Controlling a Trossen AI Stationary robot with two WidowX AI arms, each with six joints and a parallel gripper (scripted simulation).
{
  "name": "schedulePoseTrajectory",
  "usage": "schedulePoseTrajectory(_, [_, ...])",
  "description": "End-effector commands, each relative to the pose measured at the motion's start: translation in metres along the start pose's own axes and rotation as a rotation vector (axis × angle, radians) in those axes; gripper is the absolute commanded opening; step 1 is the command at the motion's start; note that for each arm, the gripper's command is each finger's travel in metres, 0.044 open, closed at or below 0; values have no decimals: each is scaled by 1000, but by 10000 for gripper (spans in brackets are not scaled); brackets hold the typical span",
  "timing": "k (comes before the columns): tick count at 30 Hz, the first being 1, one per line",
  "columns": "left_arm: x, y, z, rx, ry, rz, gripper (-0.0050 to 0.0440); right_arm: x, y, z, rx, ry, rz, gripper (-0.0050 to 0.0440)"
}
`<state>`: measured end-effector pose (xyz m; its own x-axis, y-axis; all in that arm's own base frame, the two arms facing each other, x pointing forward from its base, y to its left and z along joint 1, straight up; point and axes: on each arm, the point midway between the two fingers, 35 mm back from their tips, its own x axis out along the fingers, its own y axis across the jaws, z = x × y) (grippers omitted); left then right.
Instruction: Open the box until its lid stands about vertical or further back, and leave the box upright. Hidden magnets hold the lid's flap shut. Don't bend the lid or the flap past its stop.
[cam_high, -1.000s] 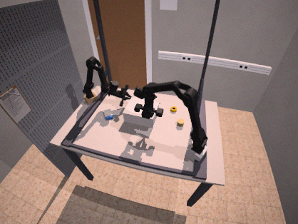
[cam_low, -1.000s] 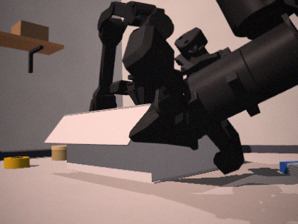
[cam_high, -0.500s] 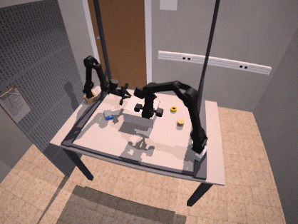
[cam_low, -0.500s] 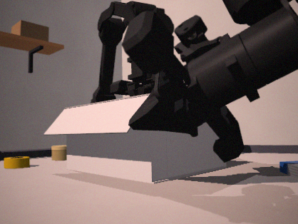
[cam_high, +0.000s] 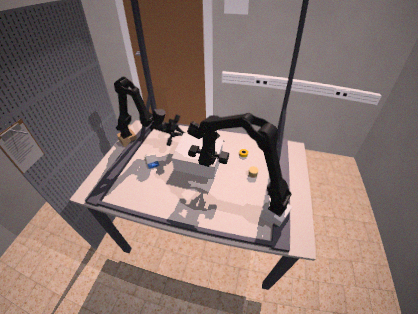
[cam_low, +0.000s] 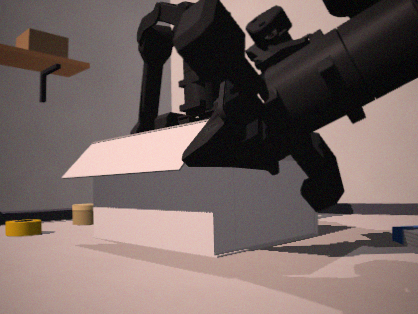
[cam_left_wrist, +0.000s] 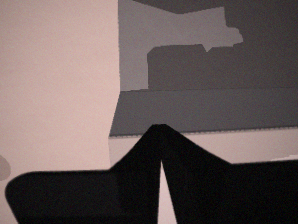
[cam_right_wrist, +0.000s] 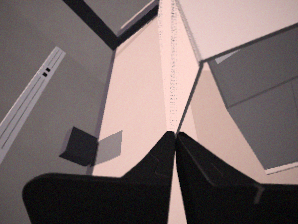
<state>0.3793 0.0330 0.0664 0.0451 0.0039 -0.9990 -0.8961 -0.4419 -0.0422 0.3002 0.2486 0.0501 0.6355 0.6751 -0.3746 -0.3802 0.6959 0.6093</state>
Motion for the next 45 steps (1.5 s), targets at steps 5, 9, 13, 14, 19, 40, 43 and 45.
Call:
schedulePoseTrajectory(5, [6, 3, 1, 0, -7, 19, -50, -3, 14, 16, -8, -27, 32, 4])
schedulePoseTrajectory(9, [6, 3, 1, 0, -7, 19, -50, -5, 16, 18, -9, -27, 32, 4])
schedulePoseTrajectory(13, [6, 3, 1, 0, -7, 19, -50, -7, 18, 21, -10, -27, 32, 4])
schedulePoseTrajectory(14, [6, 3, 1, 0, -7, 19, -50, -7, 19, 22, -10, -27, 32, 4])
schedulePoseTrajectory(19, [6, 3, 1, 0, -7, 19, -50, -9, 20, 24, -11, -27, 32, 4])
schedulePoseTrajectory(40, [6, 3, 1, 0, -7, 19, -50, -19, 27, 38, -13, -27, 32, 4])
schedulePoseTrajectory(43, [6, 3, 1, 0, -7, 19, -50, -20, 28, 40, -13, -27, 32, 4])
schedulePoseTrajectory(45, [6, 3, 1, 0, -7, 19, -50, -21, 29, 42, -13, -27, 32, 4])
